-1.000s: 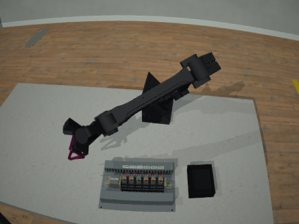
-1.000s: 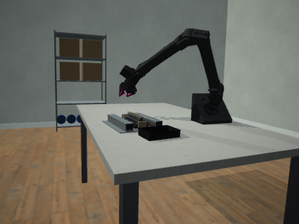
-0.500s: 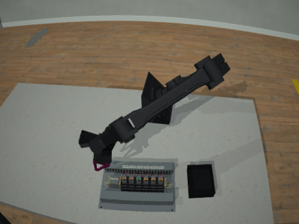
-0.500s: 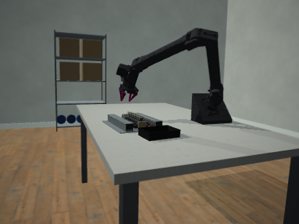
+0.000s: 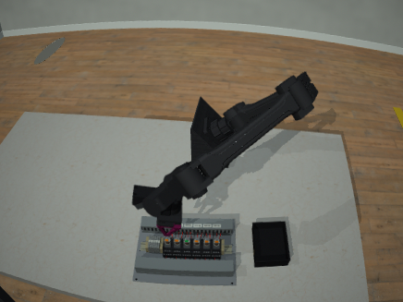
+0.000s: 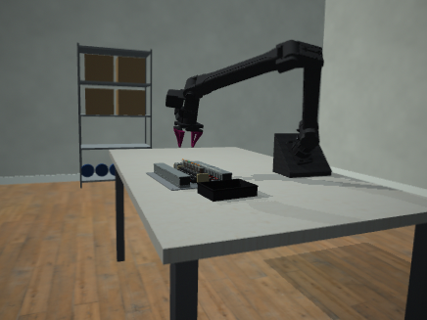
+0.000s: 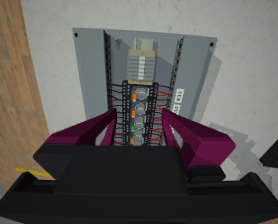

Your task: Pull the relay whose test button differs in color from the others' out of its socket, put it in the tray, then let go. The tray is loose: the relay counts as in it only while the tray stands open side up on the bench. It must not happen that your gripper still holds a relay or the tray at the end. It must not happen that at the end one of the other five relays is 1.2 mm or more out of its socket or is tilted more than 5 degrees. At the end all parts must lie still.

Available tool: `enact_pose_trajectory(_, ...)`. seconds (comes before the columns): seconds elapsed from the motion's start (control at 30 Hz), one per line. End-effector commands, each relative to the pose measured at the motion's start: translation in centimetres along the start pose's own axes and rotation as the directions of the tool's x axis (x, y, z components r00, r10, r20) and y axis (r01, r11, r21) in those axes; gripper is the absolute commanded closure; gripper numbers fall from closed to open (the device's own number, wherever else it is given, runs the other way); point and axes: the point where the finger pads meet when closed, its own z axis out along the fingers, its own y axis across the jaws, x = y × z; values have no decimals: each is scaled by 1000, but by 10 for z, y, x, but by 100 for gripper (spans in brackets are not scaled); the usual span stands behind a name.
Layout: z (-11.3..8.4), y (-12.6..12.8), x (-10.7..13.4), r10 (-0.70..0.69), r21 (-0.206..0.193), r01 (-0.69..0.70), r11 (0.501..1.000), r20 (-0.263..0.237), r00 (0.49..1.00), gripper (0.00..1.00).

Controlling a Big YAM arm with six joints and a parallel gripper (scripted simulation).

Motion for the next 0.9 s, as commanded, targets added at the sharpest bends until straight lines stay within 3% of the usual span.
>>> enact_pose_trajectory(0.0, -28, 30, 29, -23, -23, 22, 999, -7, 1000, 41)
enact_pose_trajectory(0.07, -28, 30, 29, -23, -23, 22, 999, -7, 1000, 41)
enact_pose_trajectory(0.47, -42, 33, 84, 14, 7, -13, 1000, -128, 992, 41)
enact_pose_trajectory(0.87, -48, 33, 96, 30, 14, -29, 999, -157, 987, 41)
